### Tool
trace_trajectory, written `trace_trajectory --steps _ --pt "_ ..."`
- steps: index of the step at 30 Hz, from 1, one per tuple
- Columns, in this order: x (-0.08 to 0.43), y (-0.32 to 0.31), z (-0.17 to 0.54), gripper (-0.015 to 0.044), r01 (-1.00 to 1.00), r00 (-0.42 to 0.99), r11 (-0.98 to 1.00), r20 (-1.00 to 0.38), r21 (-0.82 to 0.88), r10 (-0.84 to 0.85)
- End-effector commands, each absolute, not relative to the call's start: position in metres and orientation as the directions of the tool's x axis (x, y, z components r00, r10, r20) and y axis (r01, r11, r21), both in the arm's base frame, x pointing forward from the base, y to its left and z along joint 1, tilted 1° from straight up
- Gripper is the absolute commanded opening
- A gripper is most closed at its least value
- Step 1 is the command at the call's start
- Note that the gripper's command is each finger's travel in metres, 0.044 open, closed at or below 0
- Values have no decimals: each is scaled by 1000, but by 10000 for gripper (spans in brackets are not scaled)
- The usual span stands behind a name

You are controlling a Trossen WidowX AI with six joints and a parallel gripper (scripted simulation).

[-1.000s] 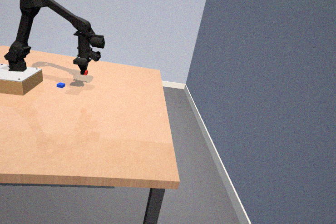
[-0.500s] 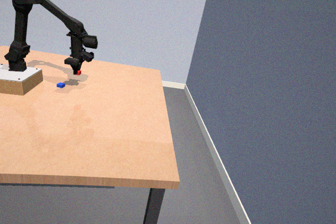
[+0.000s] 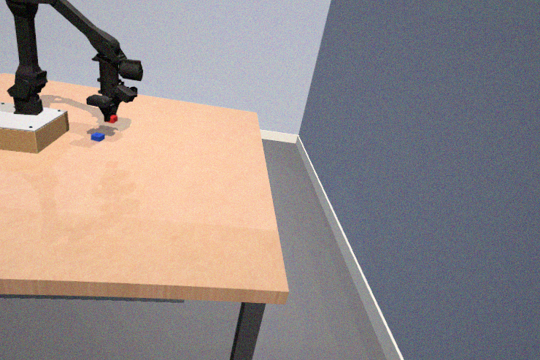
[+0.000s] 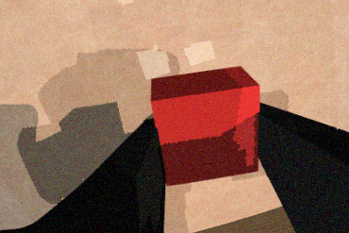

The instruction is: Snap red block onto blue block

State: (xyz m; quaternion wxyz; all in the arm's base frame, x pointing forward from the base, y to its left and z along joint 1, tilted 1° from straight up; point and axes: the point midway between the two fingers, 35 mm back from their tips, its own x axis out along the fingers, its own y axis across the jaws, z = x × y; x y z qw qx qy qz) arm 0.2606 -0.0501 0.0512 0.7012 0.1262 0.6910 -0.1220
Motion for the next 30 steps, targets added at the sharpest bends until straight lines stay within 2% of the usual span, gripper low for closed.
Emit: trace_trajectory --steps 1,12,30 --pt "247 -44 44 0 368 10 930 -1000 10 7" --pt "215 -31 25 0 426 6 904 -1000 10 9" --pt "213 -28 -8 0 427 6 904 -1000 11 9"
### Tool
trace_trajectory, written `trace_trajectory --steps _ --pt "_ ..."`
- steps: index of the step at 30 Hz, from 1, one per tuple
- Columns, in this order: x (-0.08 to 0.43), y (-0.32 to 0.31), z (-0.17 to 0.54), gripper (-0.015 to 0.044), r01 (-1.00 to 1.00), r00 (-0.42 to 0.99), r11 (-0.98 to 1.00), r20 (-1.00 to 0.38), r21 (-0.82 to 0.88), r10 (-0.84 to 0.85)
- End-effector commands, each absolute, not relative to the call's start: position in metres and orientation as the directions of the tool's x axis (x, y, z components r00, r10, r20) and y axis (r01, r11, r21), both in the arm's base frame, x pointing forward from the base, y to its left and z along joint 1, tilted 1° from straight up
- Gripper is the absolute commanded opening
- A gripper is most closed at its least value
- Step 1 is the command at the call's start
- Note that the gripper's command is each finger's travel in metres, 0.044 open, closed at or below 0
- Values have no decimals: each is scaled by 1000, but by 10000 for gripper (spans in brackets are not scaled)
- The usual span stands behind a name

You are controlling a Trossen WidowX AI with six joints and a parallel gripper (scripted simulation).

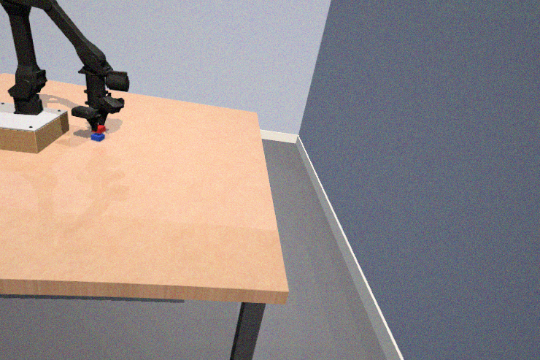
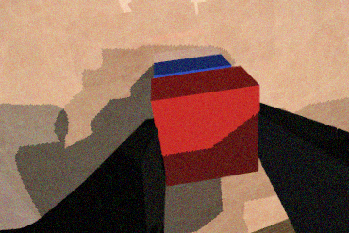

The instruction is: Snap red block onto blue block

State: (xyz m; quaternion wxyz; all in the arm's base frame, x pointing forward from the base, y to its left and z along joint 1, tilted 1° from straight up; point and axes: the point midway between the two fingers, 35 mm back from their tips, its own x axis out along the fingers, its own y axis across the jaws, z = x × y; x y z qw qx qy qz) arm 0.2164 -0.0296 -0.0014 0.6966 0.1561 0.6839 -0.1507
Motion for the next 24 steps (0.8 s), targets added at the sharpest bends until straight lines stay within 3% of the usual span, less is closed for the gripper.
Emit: trace_trajectory --steps 1,24 --pt "213 -28 -10 0 427 6 904 -1000 11 9" --pt "214 -28 -16 0 427 6 904 -1000 11 9"
